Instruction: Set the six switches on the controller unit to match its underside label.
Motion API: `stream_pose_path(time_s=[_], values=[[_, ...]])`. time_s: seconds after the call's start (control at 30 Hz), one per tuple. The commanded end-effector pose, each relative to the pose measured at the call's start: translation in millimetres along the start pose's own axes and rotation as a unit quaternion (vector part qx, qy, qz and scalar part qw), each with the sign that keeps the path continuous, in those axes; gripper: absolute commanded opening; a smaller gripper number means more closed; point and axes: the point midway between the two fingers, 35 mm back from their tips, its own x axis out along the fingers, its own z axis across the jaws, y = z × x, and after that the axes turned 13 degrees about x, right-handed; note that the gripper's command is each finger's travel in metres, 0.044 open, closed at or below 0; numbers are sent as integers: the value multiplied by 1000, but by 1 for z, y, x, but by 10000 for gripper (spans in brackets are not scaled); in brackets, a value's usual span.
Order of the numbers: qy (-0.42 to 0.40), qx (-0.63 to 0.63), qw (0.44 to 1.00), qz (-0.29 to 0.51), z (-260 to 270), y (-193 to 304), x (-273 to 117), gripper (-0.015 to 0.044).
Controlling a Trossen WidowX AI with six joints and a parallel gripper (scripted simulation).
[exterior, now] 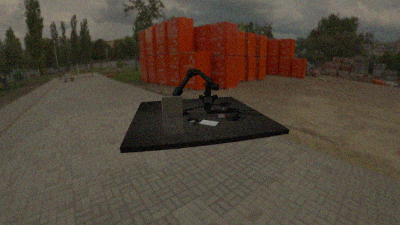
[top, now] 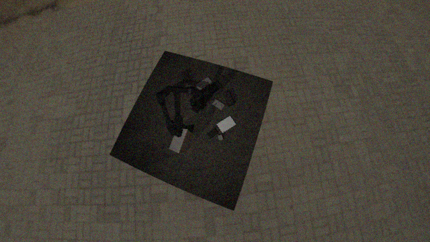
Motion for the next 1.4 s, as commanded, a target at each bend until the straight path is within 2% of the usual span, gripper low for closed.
stream_pose_path(time_s=[0.0,1.37], values=[[-4,0,1000,2,2,4,3,338],[-3,0,1000,2,-3,23,28,338]])
